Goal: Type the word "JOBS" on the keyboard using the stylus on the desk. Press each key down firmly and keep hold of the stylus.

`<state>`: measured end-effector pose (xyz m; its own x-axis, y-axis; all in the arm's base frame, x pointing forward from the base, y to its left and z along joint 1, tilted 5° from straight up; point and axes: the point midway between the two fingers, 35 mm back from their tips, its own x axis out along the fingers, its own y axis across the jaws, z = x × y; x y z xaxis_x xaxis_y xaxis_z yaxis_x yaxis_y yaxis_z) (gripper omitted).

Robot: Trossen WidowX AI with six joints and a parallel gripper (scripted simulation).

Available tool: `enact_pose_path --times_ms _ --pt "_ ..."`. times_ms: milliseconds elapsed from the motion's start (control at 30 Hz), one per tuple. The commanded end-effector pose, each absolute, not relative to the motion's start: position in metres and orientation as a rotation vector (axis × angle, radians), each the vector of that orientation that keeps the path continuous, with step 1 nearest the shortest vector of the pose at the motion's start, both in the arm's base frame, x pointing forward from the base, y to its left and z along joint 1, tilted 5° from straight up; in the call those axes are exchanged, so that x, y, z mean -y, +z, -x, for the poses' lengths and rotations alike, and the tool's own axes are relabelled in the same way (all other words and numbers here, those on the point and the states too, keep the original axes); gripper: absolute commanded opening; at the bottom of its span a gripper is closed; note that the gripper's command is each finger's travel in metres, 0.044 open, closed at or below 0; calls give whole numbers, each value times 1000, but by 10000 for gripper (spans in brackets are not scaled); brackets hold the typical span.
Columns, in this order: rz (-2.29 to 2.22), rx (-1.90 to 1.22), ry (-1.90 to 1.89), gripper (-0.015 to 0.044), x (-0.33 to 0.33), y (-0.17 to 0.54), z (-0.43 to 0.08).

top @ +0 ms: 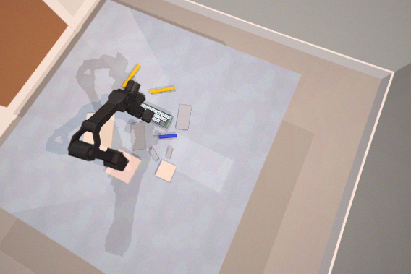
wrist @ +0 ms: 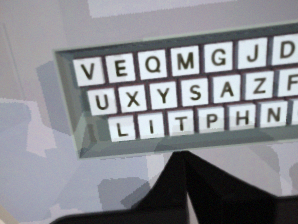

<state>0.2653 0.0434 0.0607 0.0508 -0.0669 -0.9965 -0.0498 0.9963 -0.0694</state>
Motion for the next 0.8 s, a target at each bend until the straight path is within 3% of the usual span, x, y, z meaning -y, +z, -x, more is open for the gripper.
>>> enact_pose_path --times_ms 0,167,500,633,767 --pt "95 -1521 -19 0 -44 62 -265" --pt "95 -1521 -19 0 -48 117 -262" --pt "92 -1514 -11 0 -49 114 -264" --pt "92 -1515 -11 105 -49 114 -264" --pt "92 -1515 -11 0 -49 114 -264"
